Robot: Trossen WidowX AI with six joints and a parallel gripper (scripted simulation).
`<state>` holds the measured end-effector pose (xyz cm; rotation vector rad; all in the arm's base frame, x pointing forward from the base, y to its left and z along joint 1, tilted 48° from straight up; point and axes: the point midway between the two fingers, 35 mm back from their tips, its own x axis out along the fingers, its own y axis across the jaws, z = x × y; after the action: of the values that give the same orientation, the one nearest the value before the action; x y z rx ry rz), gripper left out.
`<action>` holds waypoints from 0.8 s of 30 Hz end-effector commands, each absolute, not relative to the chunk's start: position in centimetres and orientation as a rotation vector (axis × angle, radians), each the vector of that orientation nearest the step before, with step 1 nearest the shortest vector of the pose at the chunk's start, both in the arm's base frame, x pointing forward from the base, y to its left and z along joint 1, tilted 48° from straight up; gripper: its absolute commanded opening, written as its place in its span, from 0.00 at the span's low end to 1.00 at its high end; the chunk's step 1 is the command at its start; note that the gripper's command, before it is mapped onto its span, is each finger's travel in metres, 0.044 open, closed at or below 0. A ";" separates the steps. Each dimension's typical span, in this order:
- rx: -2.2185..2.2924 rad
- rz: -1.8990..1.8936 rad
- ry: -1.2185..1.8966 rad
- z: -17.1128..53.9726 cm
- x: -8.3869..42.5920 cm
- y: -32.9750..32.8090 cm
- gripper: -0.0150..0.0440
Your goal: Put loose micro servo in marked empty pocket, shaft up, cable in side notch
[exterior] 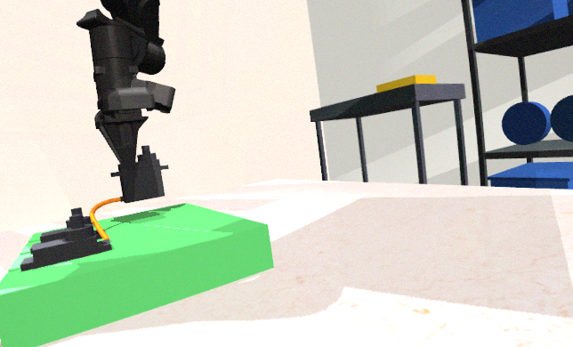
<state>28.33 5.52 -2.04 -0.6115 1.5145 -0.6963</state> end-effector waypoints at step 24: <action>-0.605 -0.693 1.516 -1.9 17.7 6.5 0.25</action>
<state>18.16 6.35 -1.99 -0.6198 1.5232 -0.6938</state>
